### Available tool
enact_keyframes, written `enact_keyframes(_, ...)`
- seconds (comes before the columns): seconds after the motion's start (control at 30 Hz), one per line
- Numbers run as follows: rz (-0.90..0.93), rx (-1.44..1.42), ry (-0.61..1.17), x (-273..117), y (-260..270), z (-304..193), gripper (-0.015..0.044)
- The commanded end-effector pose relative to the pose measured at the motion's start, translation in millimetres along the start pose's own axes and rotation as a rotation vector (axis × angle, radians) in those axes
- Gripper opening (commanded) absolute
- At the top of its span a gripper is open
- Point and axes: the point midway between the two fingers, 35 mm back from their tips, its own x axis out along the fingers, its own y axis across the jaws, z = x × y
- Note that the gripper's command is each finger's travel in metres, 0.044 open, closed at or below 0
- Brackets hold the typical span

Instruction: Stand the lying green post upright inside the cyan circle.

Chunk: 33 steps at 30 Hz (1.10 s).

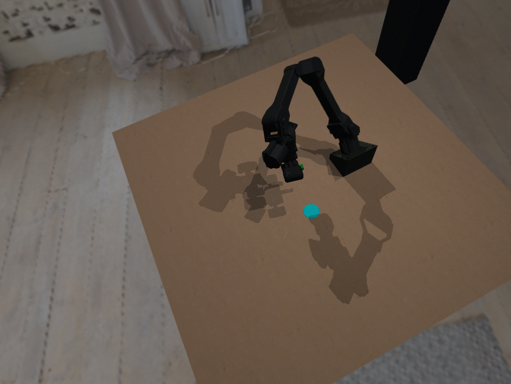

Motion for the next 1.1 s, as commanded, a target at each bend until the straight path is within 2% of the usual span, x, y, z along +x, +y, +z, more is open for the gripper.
enact_keyframes(0.0,0.01,-0.101,-0.003,-3.1,11.4,-0.8,0.0023)
enact_keyframes(1.07,-0.018,-1.123,-0.006,-7.1,97.2,-43.1,0.0023)
